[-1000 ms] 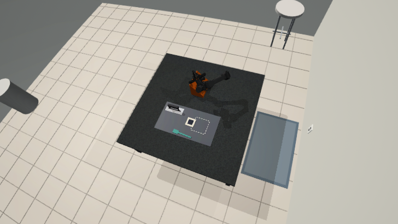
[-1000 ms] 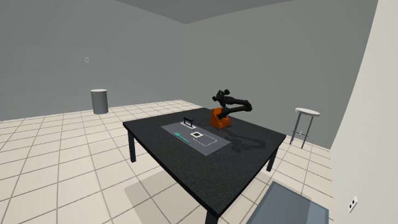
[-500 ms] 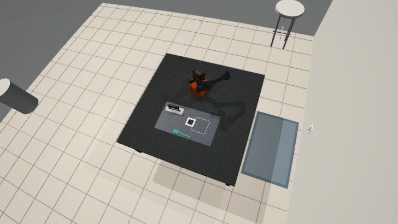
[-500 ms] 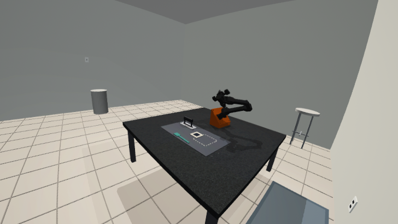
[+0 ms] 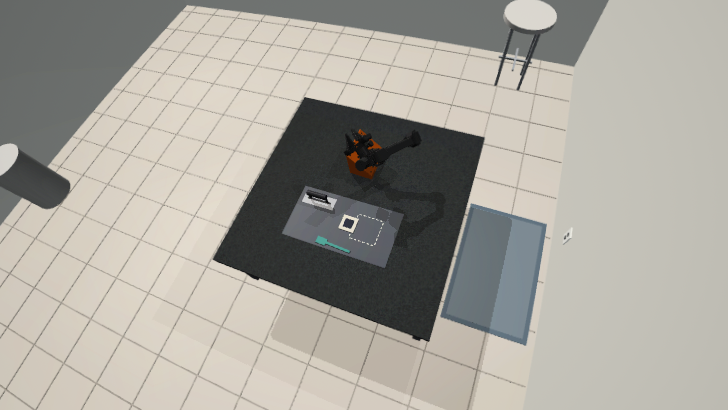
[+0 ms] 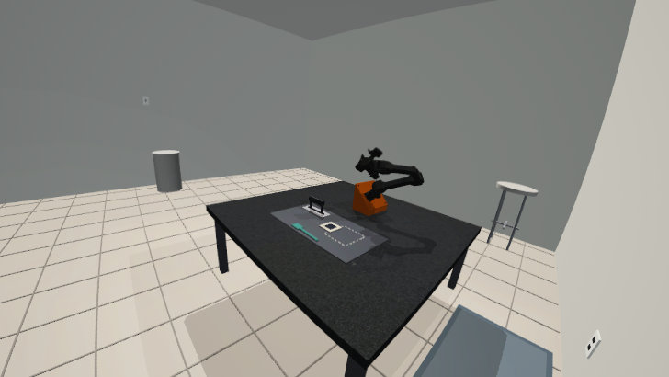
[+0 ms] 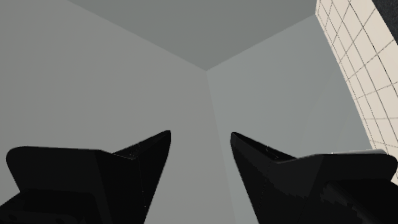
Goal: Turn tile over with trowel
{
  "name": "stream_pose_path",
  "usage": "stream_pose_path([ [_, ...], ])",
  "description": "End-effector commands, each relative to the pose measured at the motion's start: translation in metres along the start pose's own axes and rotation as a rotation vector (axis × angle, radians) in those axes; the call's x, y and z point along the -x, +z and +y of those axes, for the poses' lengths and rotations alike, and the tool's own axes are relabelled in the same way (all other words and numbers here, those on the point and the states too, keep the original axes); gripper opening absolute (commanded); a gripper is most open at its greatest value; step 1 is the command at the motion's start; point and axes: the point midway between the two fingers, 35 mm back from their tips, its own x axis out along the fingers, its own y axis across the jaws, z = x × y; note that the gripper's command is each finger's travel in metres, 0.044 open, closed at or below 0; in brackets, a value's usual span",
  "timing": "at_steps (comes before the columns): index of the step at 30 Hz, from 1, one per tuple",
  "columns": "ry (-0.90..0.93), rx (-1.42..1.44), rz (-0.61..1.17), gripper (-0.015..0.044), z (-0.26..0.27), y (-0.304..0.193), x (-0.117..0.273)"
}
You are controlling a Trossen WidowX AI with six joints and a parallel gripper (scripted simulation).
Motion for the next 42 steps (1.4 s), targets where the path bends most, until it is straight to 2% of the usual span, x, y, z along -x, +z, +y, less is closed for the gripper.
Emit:
stream_pose_path([
  [1, -0.077, 0.128, 0.01, 0.027, -0.01, -0.012, -0.001],
  [23, -0.468, 0.741, 0.126, 0.027, -0.075, -0.061, 0.002],
  [42, -0.841, 1.214, 0.349, 0.027, -0.143, -0.091, 0.017],
])
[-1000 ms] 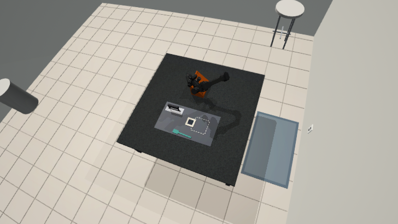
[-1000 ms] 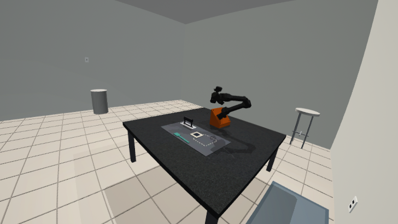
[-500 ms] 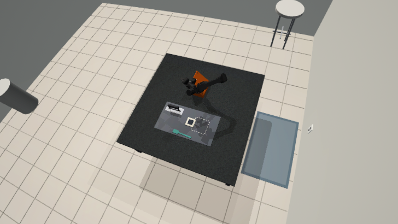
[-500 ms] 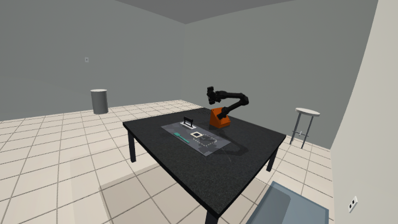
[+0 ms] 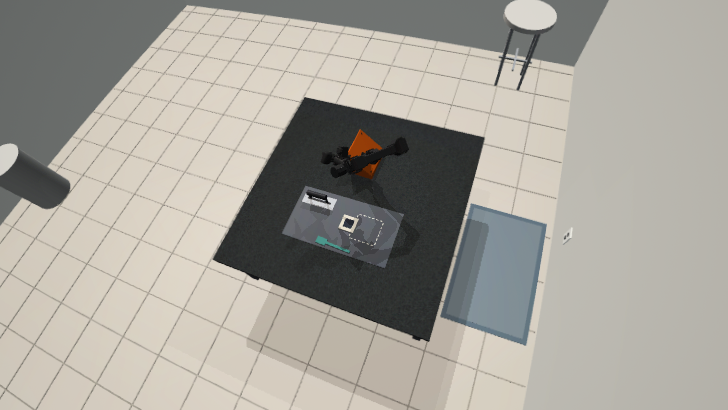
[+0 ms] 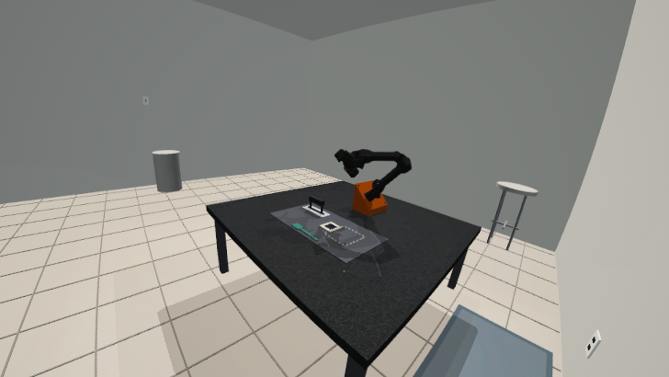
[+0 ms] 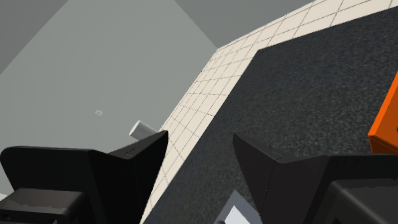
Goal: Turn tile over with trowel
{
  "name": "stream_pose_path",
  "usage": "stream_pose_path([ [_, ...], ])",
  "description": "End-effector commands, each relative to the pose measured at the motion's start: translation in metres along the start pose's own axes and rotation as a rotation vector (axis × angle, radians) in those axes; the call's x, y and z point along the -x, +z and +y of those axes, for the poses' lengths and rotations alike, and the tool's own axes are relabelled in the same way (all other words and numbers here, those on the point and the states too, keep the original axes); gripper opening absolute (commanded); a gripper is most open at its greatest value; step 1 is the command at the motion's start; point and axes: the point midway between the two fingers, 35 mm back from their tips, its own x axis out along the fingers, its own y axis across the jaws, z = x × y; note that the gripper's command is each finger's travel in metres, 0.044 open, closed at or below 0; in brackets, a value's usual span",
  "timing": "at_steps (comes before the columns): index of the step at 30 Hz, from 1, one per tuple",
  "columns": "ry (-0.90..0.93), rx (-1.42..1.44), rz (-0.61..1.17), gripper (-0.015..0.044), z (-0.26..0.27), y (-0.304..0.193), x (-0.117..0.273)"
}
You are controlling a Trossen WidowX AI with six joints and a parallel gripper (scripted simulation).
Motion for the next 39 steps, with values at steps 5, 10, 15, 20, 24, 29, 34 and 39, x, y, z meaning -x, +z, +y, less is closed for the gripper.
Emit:
stream_pose_path([
  [5, -0.127, 0.222, 0.128, 0.027, -0.001, -0.03, -0.014],
  [10, -0.194, 0.347, 0.218, 0.027, -0.002, -0.049, -0.021],
  [15, -0.254, 0.467, 0.323, 0.027, -0.005, -0.07, -0.027],
  [20, -0.306, 0.582, 0.437, 0.027, -0.008, -0.09, -0.033],
  [24, -0.34, 0.667, 0.536, 0.027, -0.011, -0.106, -0.038],
  [29, -0.372, 0.766, 0.668, 0.027, -0.014, -0.127, -0.043],
  [34, -0.391, 0.854, 0.81, 0.027, -0.018, -0.147, -0.048],
  [39, -0.396, 0.931, 0.957, 0.027, -0.022, -0.166, -0.052],
])
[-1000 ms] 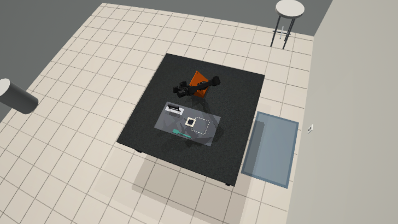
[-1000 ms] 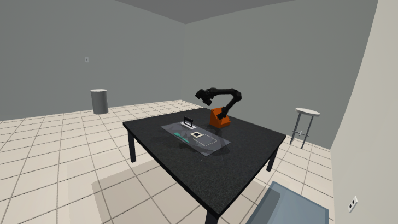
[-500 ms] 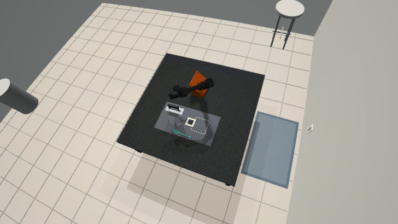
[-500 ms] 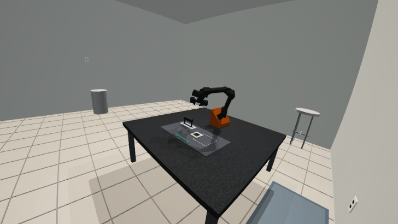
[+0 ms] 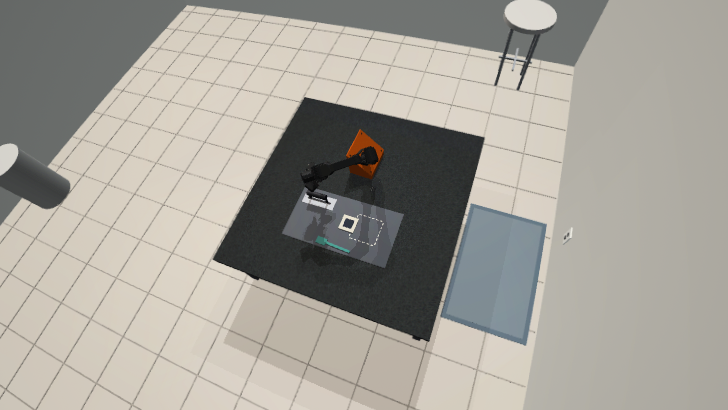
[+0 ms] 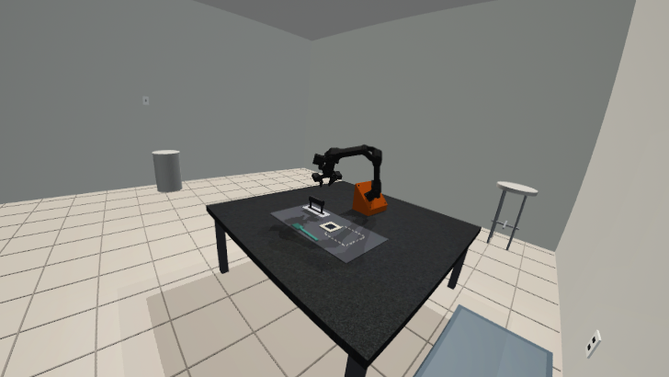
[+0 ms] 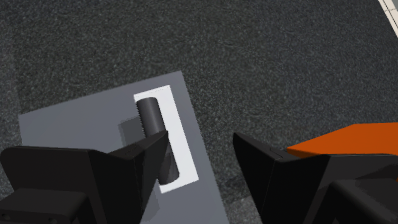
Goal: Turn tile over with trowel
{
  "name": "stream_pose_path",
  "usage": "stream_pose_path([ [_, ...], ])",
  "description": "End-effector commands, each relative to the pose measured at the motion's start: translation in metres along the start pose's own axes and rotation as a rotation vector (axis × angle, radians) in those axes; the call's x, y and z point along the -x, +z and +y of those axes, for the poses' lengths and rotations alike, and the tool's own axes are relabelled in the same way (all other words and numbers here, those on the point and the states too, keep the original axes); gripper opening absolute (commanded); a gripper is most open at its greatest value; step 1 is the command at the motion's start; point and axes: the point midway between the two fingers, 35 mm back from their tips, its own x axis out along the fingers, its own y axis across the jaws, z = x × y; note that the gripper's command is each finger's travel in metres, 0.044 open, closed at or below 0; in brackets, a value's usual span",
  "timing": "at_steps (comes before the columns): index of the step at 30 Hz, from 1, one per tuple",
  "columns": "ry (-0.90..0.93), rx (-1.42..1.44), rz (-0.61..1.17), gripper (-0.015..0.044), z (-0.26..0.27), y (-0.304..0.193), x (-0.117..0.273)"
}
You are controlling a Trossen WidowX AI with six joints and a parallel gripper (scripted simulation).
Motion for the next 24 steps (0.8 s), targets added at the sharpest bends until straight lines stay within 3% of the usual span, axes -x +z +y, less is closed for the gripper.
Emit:
stream_pose_path([
  [1, 0.018, 0.101, 0.116, 0.027, 0.012, -0.004, -0.013],
  [13, 0.128, 0.317, 0.393, 0.027, 0.042, -0.016, -0.044],
  [24, 0.137, 0.327, 0.407, 0.027, 0.044, -0.017, -0.047],
])
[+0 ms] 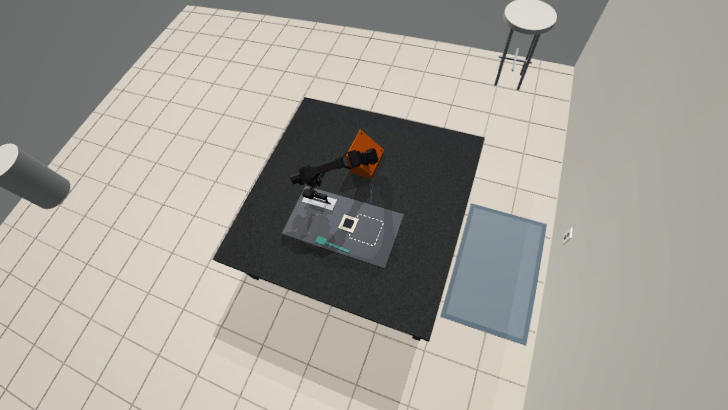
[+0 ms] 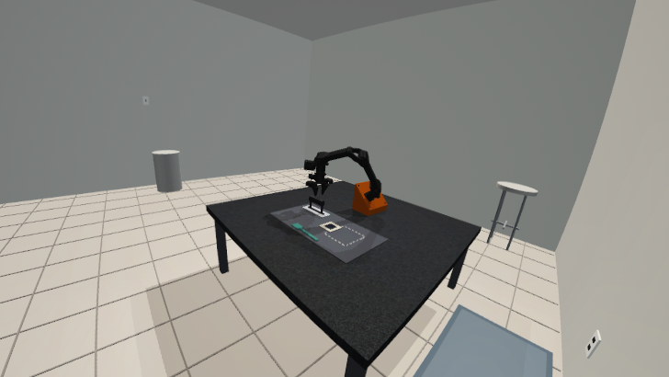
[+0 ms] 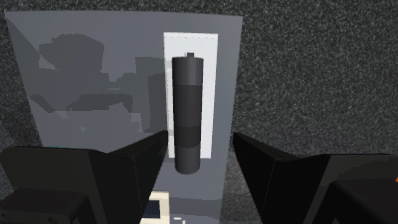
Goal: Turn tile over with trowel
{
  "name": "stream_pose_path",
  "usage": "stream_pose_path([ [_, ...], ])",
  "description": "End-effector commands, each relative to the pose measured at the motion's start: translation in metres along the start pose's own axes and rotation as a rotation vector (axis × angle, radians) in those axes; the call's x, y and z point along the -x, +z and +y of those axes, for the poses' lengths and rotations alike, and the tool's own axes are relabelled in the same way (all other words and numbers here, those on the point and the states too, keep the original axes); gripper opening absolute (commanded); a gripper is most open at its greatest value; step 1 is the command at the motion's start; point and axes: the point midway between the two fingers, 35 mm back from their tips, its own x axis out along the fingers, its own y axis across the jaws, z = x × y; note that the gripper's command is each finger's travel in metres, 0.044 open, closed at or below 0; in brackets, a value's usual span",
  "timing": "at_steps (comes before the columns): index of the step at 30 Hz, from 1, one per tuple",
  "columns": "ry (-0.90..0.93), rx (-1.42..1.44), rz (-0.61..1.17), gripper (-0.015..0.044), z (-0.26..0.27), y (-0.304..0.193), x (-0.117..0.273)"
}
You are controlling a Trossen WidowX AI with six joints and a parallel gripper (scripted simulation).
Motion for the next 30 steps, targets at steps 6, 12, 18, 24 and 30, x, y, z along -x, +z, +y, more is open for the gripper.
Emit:
stream_pose_path([
  [6, 0.008, 0.01, 0.006, 0.027, 0.002, 0.001, -0.012],
  [12, 0.008, 0.01, 0.006, 0.027, 0.003, 0.001, -0.021],
  [18, 0.008, 0.011, 0.006, 0.027, 0.003, 0.001, -0.031],
  [24, 0.008, 0.011, 0.007, 0.027, 0.003, 0.0, -0.041],
  [30, 0.008, 0.011, 0.007, 0.0257, 0.003, 0.0, -0.044],
])
